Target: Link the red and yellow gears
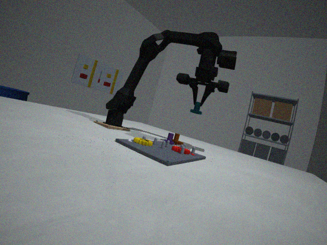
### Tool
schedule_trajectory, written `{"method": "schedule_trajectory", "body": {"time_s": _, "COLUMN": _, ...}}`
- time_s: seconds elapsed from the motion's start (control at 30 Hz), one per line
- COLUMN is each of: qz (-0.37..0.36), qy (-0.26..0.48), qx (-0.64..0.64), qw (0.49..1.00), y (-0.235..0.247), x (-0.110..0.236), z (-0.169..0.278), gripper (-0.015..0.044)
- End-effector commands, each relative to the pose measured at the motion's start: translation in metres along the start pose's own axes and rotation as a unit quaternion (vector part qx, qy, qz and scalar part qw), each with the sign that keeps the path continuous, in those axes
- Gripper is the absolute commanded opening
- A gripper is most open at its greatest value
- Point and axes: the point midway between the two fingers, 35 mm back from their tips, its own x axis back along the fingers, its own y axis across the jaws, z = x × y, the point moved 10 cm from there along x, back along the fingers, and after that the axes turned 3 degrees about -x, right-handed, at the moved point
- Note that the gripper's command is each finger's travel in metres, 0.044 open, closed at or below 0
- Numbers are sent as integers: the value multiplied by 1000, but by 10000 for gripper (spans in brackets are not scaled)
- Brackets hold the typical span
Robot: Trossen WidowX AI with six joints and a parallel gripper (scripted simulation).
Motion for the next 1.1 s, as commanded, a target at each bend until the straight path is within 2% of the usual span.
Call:
{"method": "schedule_trajectory", "body": {"time_s": 0.0, "qz": 1, "qy": 0, "qx": 2, "qw": 1000, "y": -1, "x": -6, "z": -10, "gripper": 0}}
{"method": "schedule_trajectory", "body": {"time_s": 1.07, "qz": 2, "qy": -5, "qx": 6, "qw": 1000, "y": -16, "x": -51, "z": -80, "gripper": 0}}
